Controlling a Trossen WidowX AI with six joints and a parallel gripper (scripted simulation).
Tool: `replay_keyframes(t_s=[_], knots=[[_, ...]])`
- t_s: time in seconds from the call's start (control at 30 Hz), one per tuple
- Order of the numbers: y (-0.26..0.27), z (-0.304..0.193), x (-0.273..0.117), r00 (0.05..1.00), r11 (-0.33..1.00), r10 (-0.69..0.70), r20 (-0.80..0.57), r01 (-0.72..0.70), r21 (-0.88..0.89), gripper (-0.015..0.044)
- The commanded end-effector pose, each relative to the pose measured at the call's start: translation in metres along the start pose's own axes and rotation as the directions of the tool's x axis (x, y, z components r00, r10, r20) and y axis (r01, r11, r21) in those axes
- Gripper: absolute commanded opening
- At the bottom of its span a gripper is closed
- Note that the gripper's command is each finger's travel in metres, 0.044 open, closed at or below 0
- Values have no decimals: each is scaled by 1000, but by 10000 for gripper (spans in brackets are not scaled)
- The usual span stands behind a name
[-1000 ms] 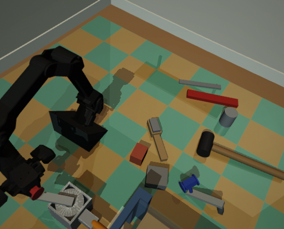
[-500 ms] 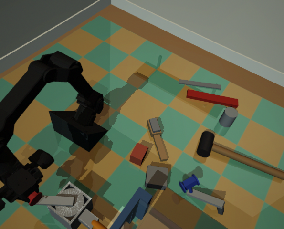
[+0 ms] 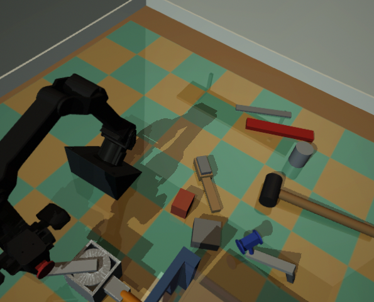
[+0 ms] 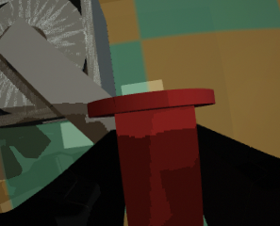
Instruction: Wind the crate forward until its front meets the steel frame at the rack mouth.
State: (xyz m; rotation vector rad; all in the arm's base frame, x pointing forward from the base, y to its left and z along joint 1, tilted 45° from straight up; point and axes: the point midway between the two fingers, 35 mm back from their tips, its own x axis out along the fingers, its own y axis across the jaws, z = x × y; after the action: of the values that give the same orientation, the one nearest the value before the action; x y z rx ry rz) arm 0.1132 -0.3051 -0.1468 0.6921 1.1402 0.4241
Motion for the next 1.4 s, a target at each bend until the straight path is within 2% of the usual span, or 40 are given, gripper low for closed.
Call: replay_keyframes(t_s=[0.0,1.37], knots=[[-10,12,6,1000,1000,-14,14,14,-20,0],[-27,52,23,1000,1000,-13,17,14,-24,0]])
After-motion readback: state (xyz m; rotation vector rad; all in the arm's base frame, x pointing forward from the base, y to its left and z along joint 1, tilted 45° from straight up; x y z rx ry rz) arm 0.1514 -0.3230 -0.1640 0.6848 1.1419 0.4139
